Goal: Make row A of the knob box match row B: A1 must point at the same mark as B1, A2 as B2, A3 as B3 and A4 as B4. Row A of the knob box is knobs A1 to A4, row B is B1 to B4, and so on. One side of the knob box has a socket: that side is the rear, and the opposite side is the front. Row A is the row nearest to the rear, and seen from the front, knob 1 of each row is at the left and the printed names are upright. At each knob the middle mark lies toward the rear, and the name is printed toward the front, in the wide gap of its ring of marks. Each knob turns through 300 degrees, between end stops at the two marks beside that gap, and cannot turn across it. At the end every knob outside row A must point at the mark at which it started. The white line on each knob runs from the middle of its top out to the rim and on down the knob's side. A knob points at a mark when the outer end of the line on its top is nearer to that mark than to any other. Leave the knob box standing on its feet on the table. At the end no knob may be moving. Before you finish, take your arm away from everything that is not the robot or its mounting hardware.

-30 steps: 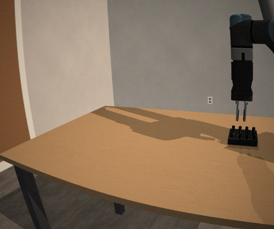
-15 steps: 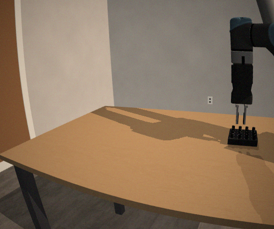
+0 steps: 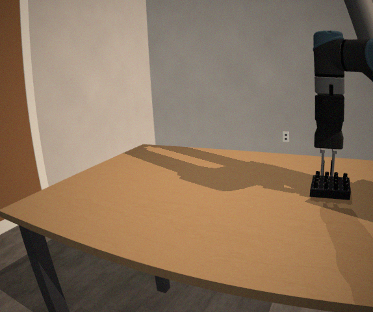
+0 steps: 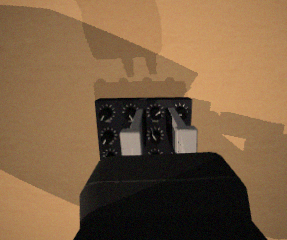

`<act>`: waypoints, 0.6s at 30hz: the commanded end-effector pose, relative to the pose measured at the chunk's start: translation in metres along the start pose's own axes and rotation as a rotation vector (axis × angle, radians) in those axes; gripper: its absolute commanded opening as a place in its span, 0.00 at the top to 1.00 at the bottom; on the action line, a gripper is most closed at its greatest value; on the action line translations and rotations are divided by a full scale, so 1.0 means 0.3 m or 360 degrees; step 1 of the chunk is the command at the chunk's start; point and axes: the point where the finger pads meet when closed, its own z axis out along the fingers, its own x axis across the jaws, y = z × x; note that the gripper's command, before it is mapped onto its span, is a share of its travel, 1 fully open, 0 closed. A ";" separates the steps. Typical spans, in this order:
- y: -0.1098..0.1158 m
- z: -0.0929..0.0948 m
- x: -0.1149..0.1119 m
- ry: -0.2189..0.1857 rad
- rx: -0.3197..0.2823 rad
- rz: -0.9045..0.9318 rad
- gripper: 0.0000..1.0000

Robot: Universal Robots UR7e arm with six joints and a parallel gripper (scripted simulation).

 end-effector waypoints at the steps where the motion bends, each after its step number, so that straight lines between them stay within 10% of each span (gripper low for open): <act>1: 0.000 0.017 0.001 0.0002 -0.0001 0.0000 0.54; 18: 0.000 0.048 0.001 0.0002 -0.0001 0.0000 0.54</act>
